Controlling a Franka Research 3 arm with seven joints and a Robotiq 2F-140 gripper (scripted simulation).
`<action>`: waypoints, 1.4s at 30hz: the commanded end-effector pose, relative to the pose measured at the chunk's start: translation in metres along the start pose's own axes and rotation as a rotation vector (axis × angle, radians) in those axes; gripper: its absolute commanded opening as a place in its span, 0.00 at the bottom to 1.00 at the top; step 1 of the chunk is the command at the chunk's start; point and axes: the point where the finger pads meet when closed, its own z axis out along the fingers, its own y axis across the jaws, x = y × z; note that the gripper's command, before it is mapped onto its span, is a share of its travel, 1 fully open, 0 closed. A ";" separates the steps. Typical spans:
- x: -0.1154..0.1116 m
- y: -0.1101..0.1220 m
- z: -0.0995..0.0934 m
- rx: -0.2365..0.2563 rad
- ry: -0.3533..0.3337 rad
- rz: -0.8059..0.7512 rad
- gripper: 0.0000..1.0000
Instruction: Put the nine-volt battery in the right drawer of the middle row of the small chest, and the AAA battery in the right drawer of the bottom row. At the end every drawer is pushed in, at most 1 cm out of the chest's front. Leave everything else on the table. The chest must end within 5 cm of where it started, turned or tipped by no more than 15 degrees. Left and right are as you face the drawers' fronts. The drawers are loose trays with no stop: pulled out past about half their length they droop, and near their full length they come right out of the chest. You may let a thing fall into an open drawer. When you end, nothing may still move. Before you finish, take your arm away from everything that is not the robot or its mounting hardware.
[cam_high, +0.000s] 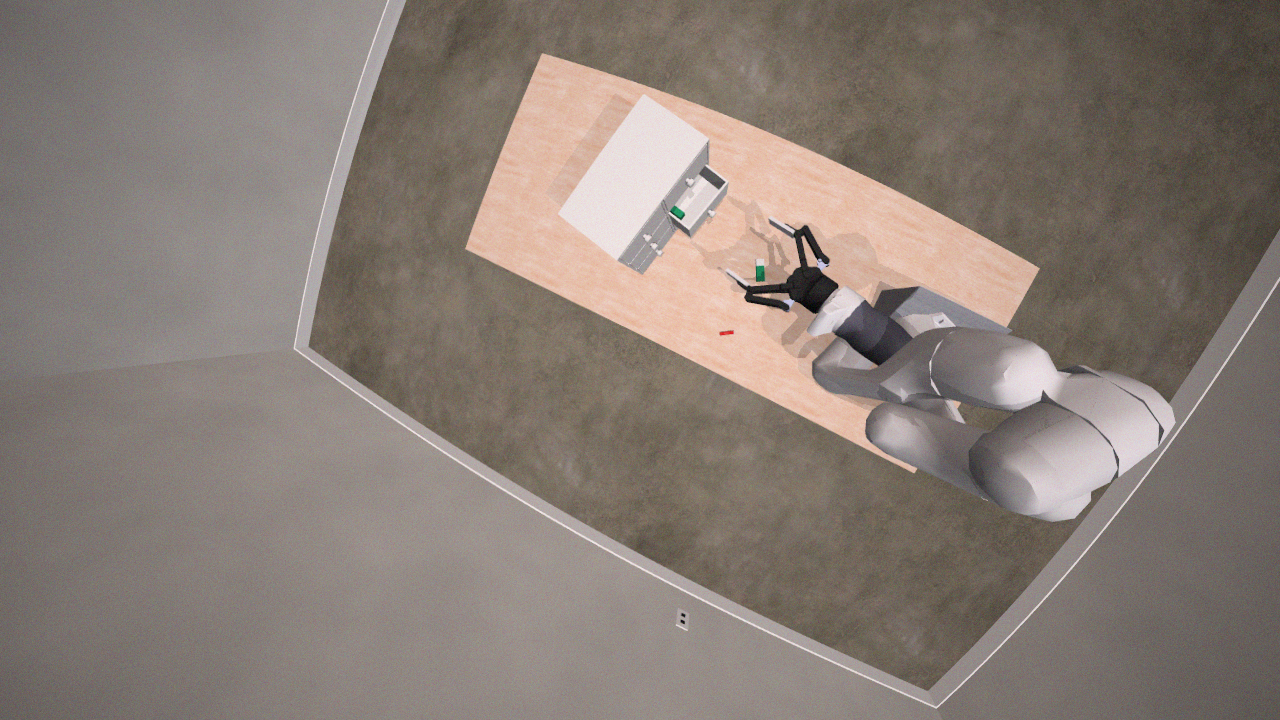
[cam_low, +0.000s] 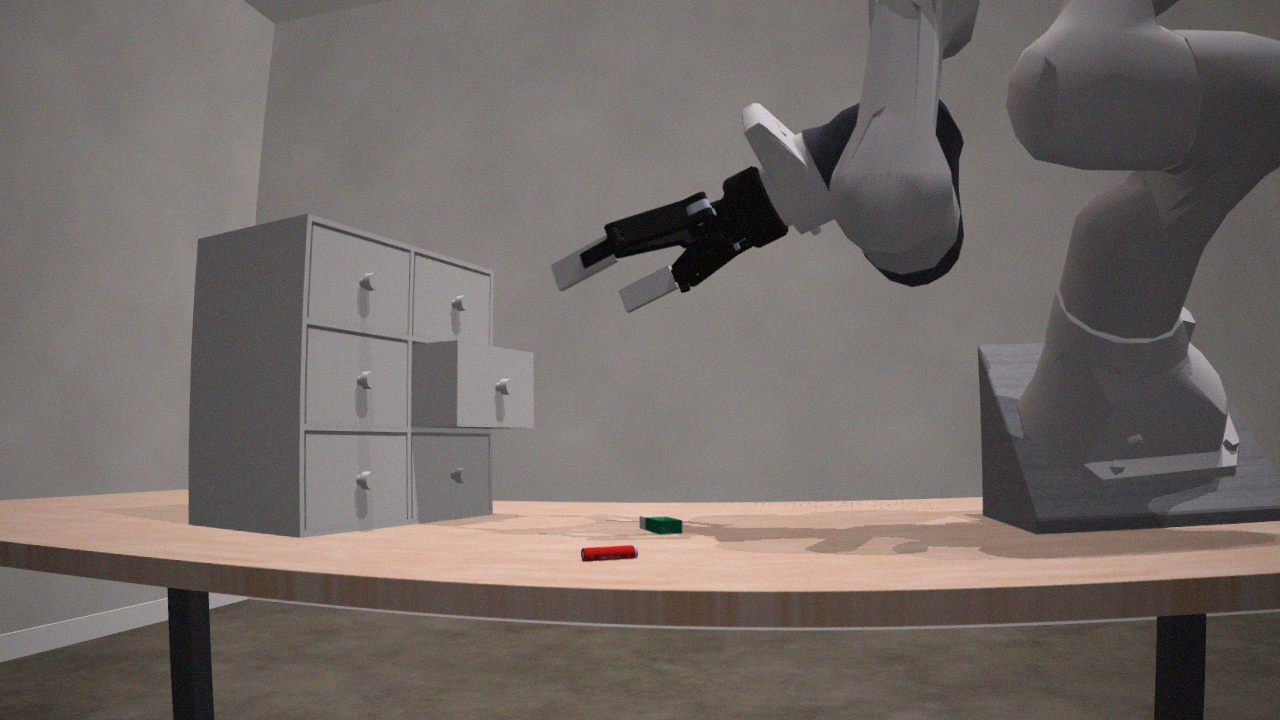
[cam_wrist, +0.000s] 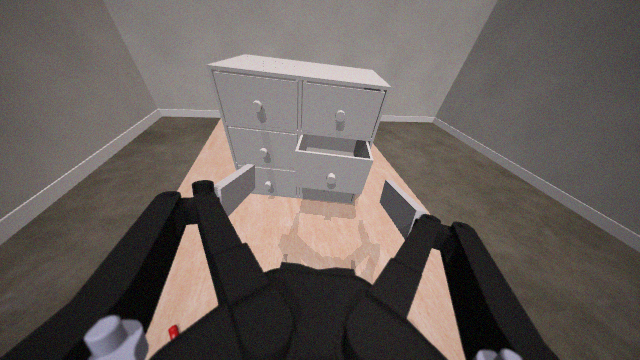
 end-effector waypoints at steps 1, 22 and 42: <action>0.001 -0.001 -0.011 0.004 0.012 -0.010 1.00; -0.001 -0.002 -0.017 0.005 0.001 -0.010 1.00; 0.004 -0.002 -0.019 0.005 -0.157 -0.010 1.00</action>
